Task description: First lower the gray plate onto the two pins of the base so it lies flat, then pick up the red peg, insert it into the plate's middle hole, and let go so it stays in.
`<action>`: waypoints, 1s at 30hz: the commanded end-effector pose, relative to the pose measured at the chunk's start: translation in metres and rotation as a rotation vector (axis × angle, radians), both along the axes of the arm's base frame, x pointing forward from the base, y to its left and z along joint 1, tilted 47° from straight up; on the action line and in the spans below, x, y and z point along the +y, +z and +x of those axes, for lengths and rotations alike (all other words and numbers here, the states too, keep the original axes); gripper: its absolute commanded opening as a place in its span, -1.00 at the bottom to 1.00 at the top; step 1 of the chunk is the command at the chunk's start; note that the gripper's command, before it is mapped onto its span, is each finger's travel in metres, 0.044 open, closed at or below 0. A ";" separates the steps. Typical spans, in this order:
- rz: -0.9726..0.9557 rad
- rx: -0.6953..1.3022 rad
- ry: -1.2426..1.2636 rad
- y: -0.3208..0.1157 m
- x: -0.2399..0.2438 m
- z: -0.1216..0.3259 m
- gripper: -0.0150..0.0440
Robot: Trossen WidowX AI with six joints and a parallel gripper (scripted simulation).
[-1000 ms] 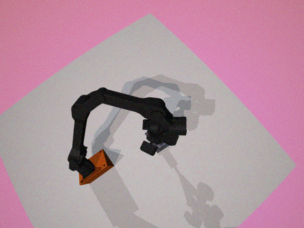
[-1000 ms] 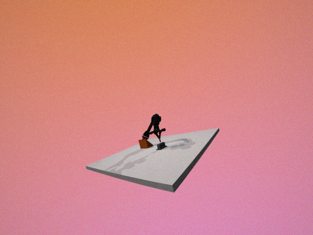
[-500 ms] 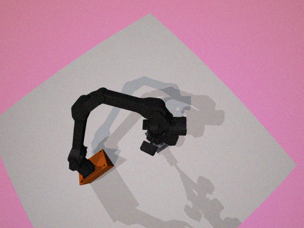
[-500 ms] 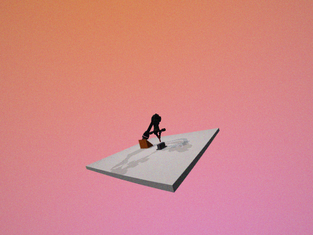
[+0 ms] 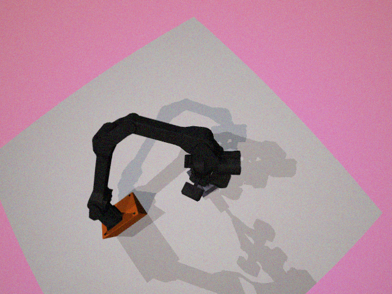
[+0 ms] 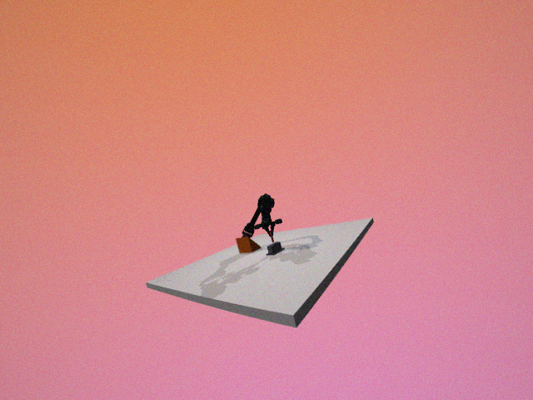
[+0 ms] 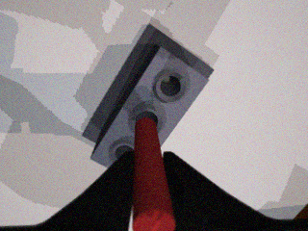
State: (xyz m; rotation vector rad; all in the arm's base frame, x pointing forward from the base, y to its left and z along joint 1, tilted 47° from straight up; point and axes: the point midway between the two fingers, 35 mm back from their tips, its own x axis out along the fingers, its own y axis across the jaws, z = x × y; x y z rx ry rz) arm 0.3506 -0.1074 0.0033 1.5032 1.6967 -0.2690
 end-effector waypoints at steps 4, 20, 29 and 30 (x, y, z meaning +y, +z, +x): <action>0.001 0.004 0.002 -0.007 0.008 -0.001 -0.49; -0.003 0.001 0.008 -0.009 0.009 0.000 -0.49; -0.003 0.001 0.008 -0.010 0.011 0.001 -0.49; -0.003 0.001 0.008 -0.010 0.011 0.001 -0.49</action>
